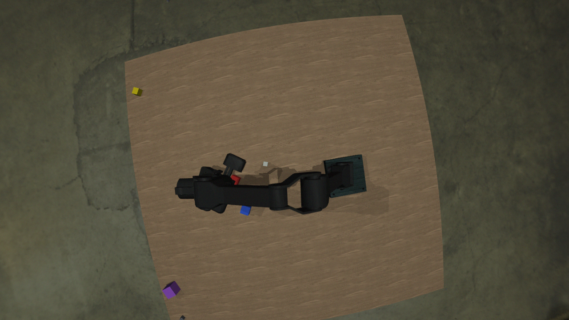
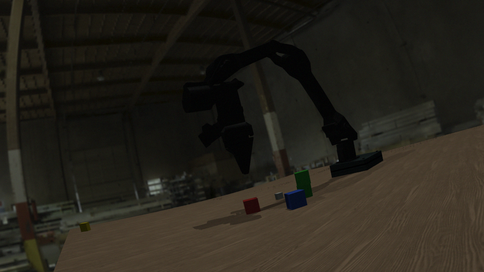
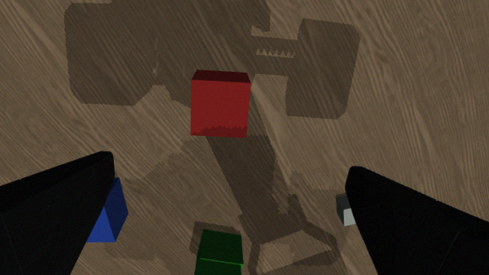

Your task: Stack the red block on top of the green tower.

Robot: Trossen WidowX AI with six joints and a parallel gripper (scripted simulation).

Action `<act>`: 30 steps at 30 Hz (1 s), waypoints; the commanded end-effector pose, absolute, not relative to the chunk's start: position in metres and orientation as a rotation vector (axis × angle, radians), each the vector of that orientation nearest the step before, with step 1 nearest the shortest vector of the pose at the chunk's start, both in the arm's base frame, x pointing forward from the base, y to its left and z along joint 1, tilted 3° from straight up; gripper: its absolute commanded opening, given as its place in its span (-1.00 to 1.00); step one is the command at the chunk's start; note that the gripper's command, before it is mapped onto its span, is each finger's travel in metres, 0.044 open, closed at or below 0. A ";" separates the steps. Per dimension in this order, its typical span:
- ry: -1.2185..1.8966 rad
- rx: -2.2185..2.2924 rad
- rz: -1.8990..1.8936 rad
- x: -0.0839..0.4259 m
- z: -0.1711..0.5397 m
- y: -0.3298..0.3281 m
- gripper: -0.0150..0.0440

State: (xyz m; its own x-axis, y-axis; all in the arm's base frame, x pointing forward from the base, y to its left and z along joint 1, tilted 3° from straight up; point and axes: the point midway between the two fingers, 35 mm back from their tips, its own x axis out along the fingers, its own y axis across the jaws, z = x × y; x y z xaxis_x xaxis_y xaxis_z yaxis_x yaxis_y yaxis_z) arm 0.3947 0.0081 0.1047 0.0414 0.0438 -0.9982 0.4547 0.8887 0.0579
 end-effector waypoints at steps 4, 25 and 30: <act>1.508 0.402 -0.311 0.400 0.104 0.014 1.00; 1.508 0.402 -0.311 0.403 0.049 0.014 1.00; 1.508 0.402 -0.311 0.404 0.040 0.015 1.00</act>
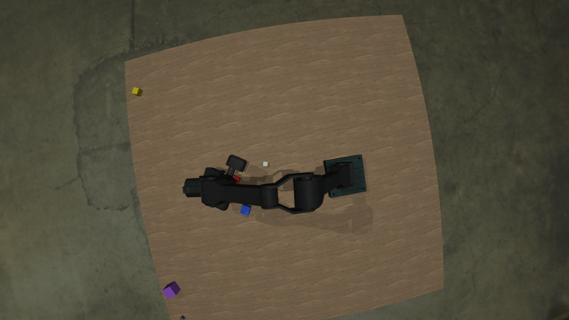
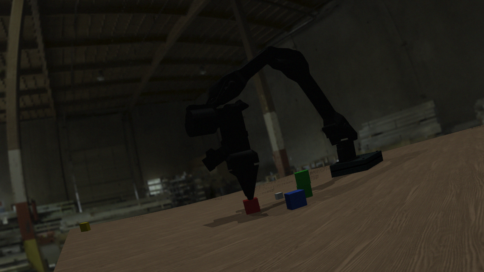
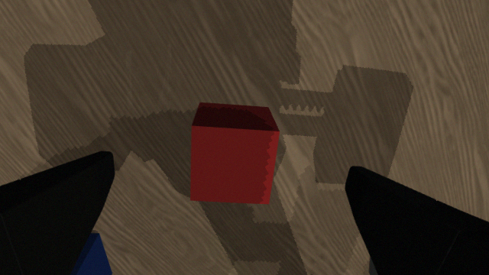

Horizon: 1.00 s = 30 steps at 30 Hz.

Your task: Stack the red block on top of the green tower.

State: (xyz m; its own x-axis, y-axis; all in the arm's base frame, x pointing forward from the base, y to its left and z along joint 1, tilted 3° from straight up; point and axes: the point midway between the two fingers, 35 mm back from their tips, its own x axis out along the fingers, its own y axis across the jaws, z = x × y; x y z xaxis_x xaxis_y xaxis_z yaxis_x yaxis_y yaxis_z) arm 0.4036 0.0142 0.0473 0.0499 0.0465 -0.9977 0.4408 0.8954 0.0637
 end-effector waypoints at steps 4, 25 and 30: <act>1.508 0.402 -0.311 0.404 0.034 0.015 1.00; 1.509 0.402 -0.311 0.404 0.019 0.016 1.00; 1.509 0.402 -0.311 0.404 0.019 0.016 1.00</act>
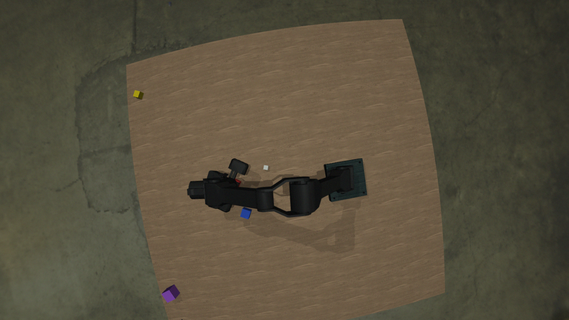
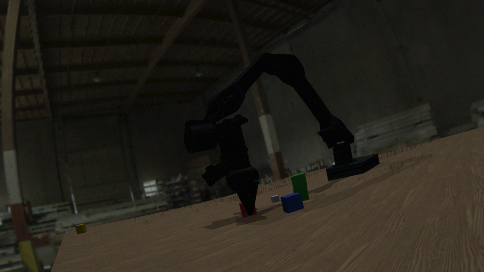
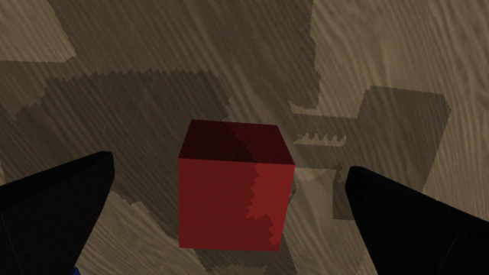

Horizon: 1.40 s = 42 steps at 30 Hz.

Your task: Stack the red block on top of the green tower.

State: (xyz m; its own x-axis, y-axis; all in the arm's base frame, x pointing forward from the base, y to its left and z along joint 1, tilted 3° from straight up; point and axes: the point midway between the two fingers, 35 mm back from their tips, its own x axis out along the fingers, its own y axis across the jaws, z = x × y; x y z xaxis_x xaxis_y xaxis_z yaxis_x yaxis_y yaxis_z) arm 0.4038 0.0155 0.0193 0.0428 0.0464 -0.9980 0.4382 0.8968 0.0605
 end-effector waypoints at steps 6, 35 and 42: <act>1.509 0.402 -0.311 0.404 0.019 0.016 0.47; 1.508 0.402 -0.312 0.401 0.087 0.012 -0.49; 1.508 0.402 -0.312 0.400 0.120 0.011 -0.49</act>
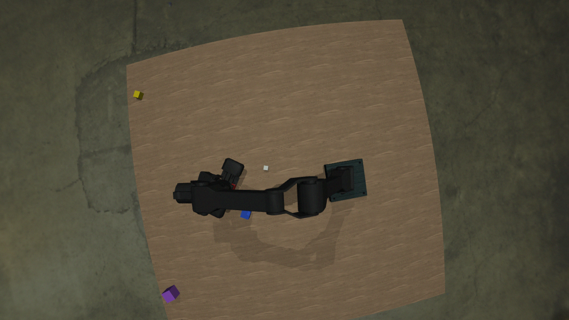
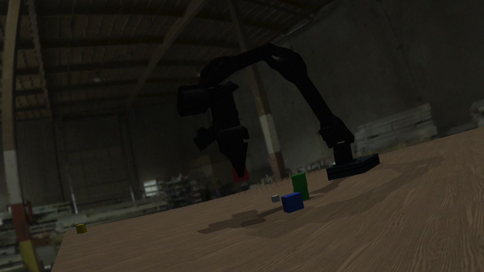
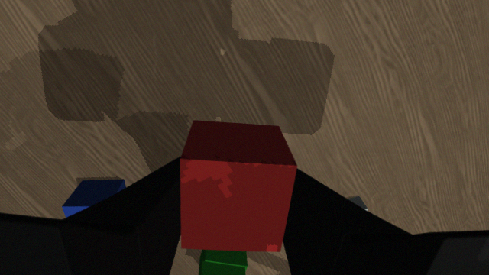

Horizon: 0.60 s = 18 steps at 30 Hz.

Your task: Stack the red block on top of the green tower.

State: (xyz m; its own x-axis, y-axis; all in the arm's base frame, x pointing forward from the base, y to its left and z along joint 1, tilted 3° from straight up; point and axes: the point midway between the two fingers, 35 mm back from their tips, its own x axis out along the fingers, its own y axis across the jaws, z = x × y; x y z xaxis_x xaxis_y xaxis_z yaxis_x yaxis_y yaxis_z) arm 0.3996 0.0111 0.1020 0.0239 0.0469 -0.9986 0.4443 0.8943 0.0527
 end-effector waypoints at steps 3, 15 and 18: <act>1.508 0.402 -0.312 0.399 0.132 0.010 -0.49; 1.508 0.402 -0.312 0.397 0.137 0.011 -0.49; 1.509 0.402 -0.311 0.388 0.139 0.017 -0.49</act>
State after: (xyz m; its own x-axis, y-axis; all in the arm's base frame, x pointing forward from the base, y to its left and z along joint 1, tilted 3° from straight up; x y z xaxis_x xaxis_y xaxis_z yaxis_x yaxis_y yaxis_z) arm 0.3941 0.0121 0.1322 0.0277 0.0476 -0.9985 0.4417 0.8955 0.0549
